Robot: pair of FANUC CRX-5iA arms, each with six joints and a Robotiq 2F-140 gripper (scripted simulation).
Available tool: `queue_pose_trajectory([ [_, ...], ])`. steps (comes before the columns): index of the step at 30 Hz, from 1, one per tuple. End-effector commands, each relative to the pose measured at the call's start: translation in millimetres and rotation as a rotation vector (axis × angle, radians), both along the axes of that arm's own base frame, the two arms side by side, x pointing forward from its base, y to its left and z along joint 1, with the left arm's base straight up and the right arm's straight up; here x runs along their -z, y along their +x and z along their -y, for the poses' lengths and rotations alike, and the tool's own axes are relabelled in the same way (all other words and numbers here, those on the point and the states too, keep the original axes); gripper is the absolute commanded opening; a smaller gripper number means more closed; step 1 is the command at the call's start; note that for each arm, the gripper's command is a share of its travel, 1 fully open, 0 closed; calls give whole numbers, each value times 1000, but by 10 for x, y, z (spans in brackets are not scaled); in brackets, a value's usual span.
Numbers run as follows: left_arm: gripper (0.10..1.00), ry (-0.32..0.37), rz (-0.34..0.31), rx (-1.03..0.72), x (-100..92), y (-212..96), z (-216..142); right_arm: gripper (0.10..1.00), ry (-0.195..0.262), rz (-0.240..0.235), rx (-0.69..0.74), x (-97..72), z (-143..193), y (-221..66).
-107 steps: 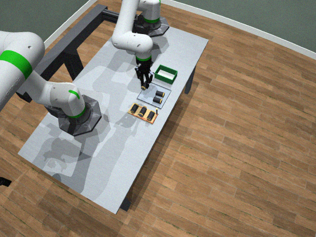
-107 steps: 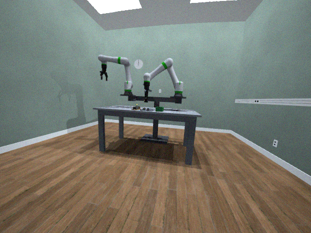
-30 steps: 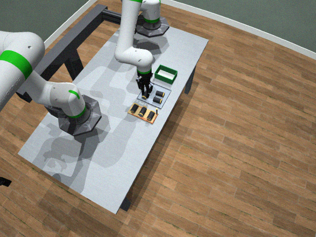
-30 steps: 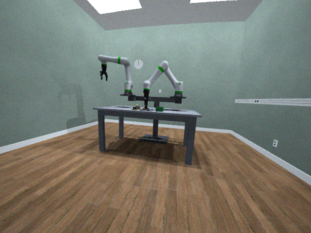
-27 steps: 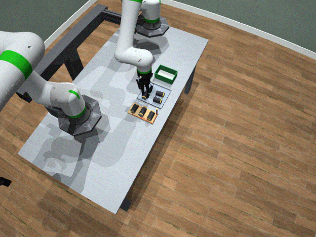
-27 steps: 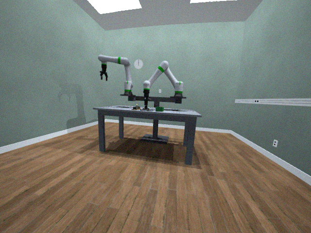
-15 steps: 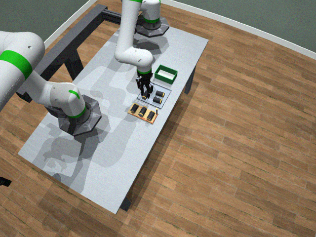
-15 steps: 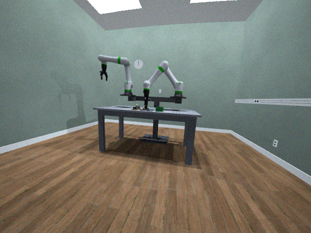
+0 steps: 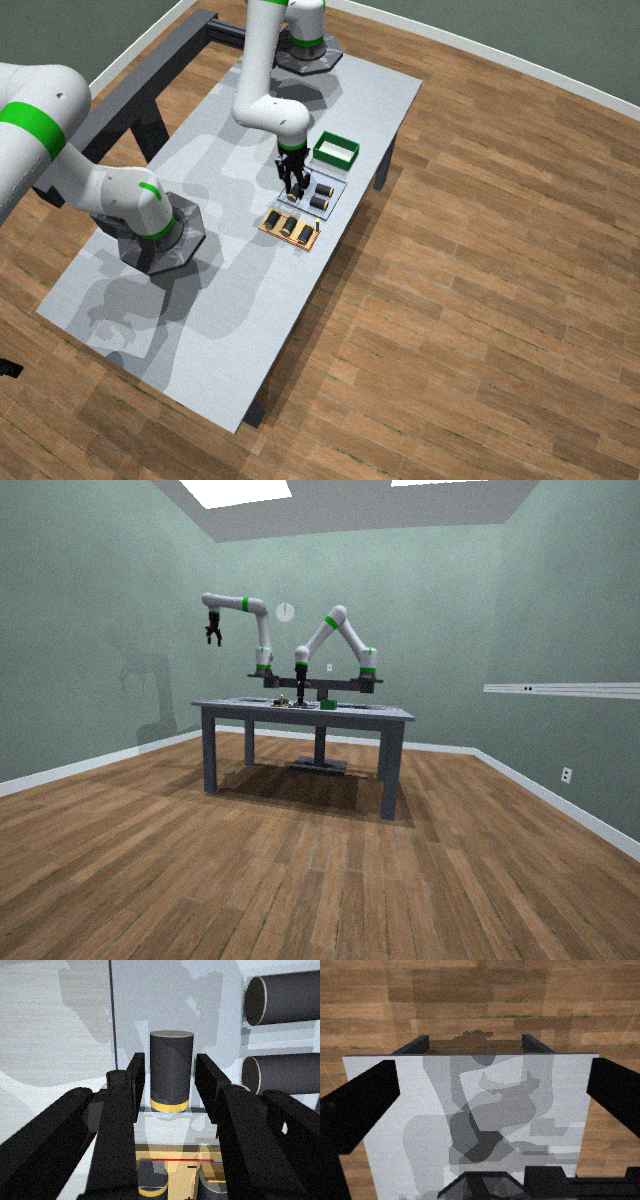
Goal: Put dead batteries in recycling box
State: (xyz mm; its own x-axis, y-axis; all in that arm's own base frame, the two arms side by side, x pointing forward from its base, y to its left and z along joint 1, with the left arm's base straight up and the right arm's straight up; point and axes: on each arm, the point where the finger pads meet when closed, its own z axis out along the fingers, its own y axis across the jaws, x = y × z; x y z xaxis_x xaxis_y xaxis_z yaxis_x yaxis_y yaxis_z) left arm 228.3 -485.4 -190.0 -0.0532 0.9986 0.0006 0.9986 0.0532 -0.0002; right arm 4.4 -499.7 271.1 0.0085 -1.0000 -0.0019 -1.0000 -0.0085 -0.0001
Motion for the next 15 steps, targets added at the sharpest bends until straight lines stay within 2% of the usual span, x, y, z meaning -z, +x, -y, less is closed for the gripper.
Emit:
queue_pose_trajectory([
  [1,364,-2,1,0,-29,4,10,1000,-2,0,0,-9,2,-2],
  [5,364,-2,1,0,-128,4,10,1000,-2,0,0,-9,2,-2],
  [12,364,-2,1,0,-445,5,10,1000,-2,0,0,-9,2,-2],
  [15,364,-2,1,0,-489,5,10,1000,-2,0,0,-9,2,-2],
])
